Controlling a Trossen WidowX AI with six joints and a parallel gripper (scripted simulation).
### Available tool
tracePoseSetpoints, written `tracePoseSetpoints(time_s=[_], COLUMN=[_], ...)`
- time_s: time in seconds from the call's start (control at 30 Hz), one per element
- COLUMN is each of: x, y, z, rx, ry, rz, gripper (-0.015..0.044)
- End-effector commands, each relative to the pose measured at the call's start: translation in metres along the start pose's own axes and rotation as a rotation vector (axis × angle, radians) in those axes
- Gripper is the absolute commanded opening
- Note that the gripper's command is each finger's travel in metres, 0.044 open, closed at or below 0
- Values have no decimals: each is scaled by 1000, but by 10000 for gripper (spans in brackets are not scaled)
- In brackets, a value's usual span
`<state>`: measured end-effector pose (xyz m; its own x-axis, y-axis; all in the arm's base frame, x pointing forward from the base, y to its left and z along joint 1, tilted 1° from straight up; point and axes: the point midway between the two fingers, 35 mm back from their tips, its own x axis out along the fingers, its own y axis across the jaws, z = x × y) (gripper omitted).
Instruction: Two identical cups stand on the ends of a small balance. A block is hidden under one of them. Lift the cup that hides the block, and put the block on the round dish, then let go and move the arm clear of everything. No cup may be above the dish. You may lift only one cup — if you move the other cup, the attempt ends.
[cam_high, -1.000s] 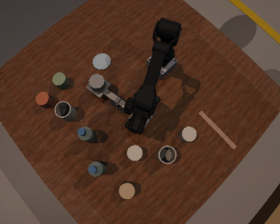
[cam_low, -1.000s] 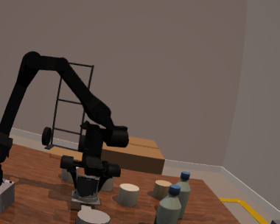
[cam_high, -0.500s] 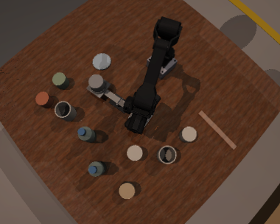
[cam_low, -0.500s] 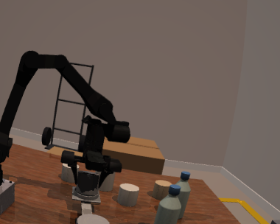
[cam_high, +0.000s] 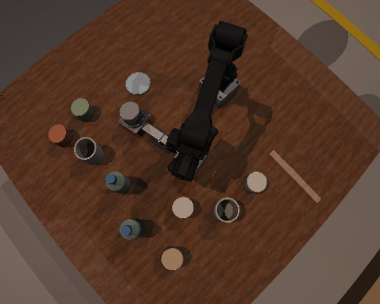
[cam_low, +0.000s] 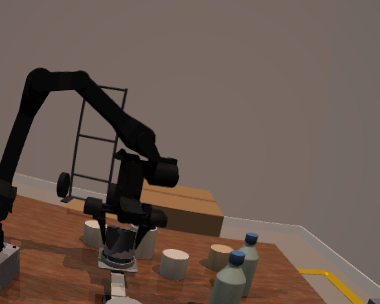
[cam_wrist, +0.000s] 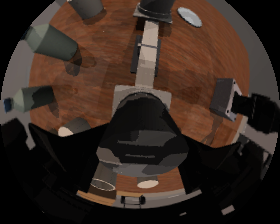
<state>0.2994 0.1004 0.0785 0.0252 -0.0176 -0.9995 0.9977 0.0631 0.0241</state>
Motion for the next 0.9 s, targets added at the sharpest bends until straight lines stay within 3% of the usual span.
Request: tracePoseSetpoints(time_s=[0.0, 0.87], x=[-10, -44], y=[4, 2], z=[-5, -4], rx=[-2, -2], ry=[22, 22], rz=[23, 23], gripper=[0, 0])
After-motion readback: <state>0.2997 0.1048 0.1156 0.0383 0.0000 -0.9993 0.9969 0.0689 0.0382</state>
